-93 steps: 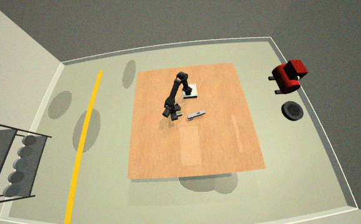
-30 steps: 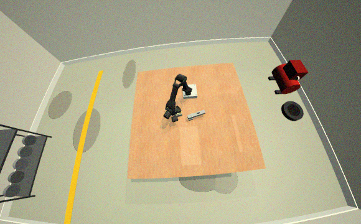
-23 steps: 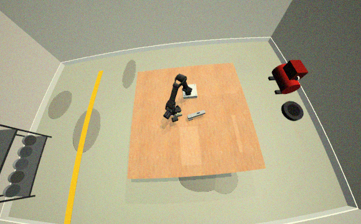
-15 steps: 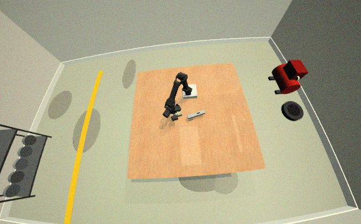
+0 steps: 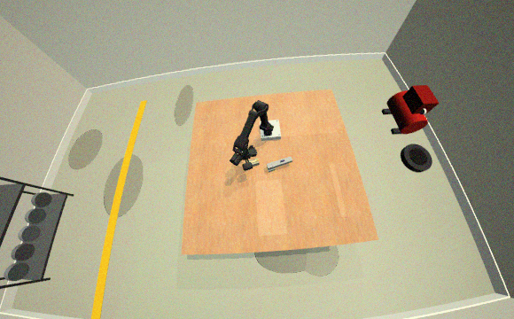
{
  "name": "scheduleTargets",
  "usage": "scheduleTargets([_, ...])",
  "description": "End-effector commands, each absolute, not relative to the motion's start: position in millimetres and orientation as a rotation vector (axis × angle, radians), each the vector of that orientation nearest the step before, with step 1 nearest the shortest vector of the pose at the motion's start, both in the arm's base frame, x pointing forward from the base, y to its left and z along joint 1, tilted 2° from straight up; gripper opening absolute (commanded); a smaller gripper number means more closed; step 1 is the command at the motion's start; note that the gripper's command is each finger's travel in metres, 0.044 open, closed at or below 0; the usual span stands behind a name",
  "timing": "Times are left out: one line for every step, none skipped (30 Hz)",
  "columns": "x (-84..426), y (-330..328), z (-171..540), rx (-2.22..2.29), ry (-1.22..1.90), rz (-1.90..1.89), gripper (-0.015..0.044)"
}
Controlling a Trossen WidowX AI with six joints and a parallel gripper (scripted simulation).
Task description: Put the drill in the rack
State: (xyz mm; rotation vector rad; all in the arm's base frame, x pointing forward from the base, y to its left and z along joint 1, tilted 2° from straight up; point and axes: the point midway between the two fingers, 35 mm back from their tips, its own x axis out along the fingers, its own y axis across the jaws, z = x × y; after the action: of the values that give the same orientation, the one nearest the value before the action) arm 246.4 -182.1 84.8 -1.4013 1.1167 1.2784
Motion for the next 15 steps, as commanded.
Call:
scheduleTargets([268,-179,99,-1.446,1.100,1.167,0.0440])
scheduleTargets([277,-178,107,-1.464,1.088,1.116,0.0440])
scheduleTargets([287,-175,115,-1.481,1.074,1.066,0.0440])
scheduleTargets([296,-173,123,-1.497,1.058,1.016,0.0440])
scheduleTargets([305,-170,132,-1.510,1.039,0.966,0.0440])
scheduleTargets([313,-167,141,-1.522,1.017,0.918,0.0440])
scheduleTargets([322,-163,150,-1.532,0.994,0.871,0.0440])
scheduleTargets([330,-159,159,-1.541,0.969,0.826,0.0440])
scheduleTargets([337,-155,169,-1.547,0.942,0.783,0.0440])
scheduleTargets([344,-150,179,-1.553,0.914,0.742,0.0440])
scheduleTargets([351,-146,189,-1.556,0.884,0.701,0.0440])
scheduleTargets([357,-140,199,-1.558,0.852,0.662,0.0440])
scheduleTargets([363,-135,210,-1.559,0.819,0.624,0.0440])
scheduleTargets([369,-129,221,-1.557,0.784,0.587,0.0440])
scheduleTargets([374,-123,232,-1.555,0.748,0.552,0.0440])
